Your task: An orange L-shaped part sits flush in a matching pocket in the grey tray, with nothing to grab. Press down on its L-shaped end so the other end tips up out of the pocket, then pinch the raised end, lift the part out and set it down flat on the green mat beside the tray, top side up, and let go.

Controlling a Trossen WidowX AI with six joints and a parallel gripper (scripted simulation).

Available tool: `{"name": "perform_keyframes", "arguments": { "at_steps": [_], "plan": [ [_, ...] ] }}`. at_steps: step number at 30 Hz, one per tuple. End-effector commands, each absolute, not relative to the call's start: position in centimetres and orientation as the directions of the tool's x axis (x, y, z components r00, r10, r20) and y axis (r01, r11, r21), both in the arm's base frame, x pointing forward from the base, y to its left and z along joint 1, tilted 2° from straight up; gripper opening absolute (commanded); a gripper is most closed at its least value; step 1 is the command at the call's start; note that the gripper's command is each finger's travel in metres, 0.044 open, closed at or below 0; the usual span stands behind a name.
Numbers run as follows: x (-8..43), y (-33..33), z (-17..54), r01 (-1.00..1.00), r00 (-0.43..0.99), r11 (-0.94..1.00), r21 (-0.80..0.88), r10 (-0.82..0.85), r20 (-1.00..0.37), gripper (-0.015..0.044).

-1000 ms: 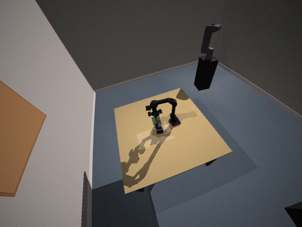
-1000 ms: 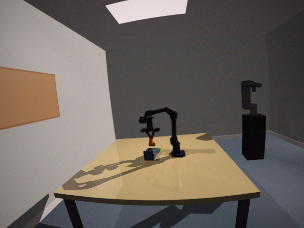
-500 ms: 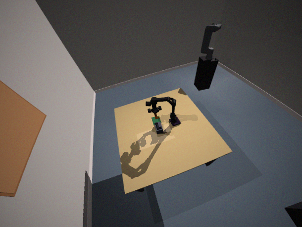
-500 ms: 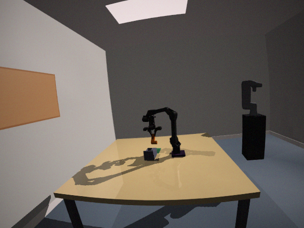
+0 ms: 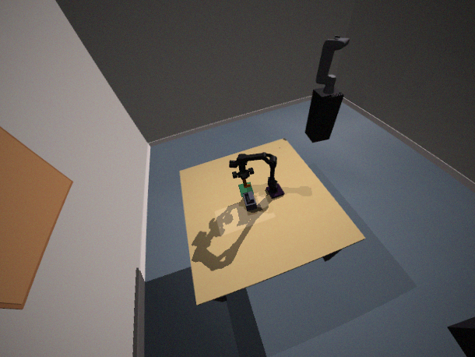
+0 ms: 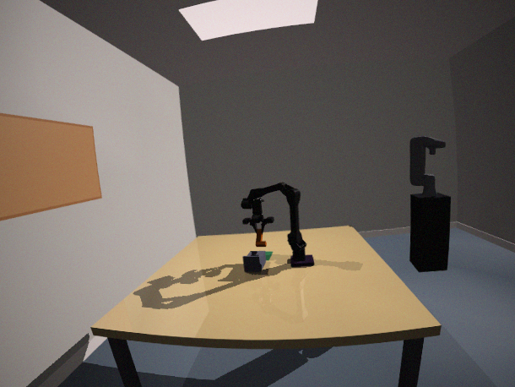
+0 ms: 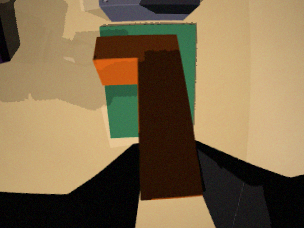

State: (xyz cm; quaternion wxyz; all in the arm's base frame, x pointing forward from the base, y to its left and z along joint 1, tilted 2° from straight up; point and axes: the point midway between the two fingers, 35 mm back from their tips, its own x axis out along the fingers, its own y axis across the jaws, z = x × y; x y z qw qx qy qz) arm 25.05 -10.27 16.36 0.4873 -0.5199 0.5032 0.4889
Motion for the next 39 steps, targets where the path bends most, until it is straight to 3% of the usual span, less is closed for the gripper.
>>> {"name": "perform_keyframes", "arguments": {
  "at_steps": [1, 39],
  "plan": [
    [24.9, -10.3, 15.7, -1.0, 0.01, -0.024, -0.009, -0.047, -0.999, 0.0],
    [25.0, -10.6, 9.8, -1.0, 0.01, -0.024, -0.009, -0.047, -0.999, 0.0]
  ]
}}
